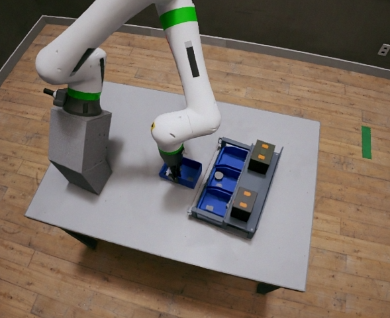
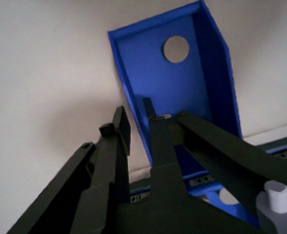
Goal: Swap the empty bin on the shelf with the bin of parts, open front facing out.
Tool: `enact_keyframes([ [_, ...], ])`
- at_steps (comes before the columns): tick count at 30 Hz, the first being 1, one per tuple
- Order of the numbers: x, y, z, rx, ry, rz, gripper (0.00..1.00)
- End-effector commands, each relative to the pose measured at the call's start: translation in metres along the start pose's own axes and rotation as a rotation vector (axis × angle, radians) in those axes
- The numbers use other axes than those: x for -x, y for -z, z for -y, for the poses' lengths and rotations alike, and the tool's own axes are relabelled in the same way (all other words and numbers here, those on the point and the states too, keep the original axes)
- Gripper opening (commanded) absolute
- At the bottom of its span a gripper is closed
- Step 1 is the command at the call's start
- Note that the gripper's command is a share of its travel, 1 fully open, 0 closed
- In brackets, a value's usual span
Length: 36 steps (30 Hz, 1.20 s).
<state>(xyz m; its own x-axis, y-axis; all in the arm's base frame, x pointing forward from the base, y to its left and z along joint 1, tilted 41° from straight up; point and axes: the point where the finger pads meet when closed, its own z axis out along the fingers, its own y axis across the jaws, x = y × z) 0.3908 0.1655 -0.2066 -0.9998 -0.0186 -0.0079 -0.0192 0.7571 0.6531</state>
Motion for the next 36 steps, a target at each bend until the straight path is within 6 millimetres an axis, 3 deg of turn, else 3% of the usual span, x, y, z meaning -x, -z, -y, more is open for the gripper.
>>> enact_keyframes([
  [1, 0.001, 0.001, 0.0, -0.001, 0.0, 0.001, 0.24],
  [36, 0.001, 0.012, 0.0, -0.001, 0.0, 0.001, 0.24],
])
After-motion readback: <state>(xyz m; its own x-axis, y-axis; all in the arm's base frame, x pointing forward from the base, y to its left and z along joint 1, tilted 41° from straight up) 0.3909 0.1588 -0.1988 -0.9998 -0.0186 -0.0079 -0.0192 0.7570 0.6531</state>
